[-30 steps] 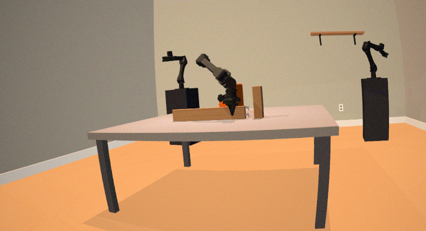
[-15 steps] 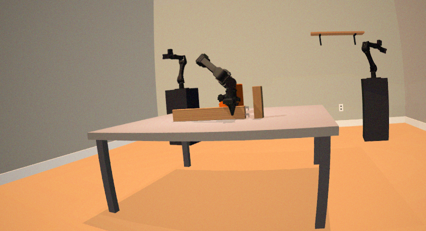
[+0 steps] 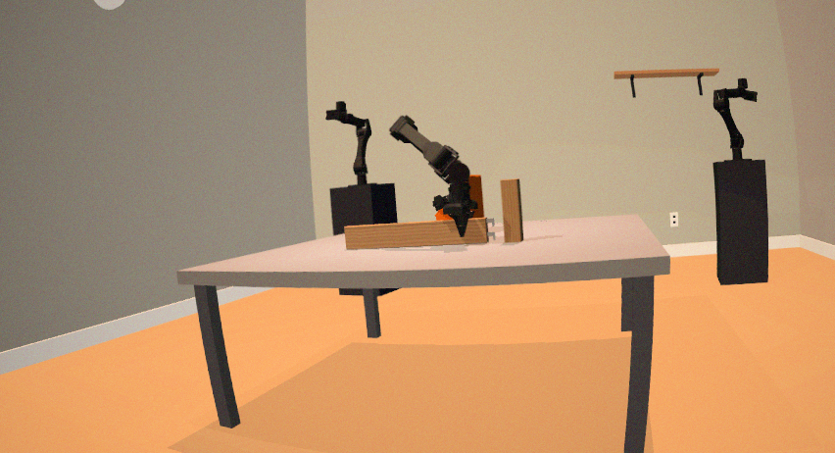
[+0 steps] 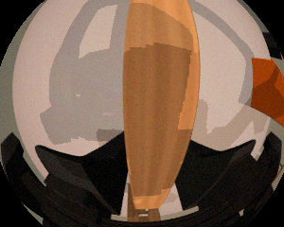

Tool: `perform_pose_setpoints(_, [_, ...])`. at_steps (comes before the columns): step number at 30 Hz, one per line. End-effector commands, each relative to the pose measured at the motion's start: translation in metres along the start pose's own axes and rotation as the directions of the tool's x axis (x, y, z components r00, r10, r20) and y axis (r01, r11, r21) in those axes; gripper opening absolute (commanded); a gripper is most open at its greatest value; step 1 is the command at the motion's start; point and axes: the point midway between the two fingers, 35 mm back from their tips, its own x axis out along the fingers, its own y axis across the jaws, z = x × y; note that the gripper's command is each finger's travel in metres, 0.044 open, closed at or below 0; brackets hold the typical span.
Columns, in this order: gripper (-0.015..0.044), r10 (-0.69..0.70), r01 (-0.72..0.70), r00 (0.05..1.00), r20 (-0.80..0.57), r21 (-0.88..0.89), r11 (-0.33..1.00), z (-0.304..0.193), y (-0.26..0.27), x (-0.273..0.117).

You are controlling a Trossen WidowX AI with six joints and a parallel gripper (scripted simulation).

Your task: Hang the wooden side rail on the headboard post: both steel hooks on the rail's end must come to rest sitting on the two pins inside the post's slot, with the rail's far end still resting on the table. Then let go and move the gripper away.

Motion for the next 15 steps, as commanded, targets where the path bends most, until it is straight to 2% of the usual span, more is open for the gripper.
perform_pose_setpoints(1, [0.0, 0.013, -0.013, 1.0, -0.001, 0.01, 1.0, -0.0007, 0.0024, -0.0059])
perform_pose_setpoints(15, [0.0, 0.013, -0.013, 1.0, -0.001, 0.01, 1.0, -0.0007, 0.0024, -0.0082])
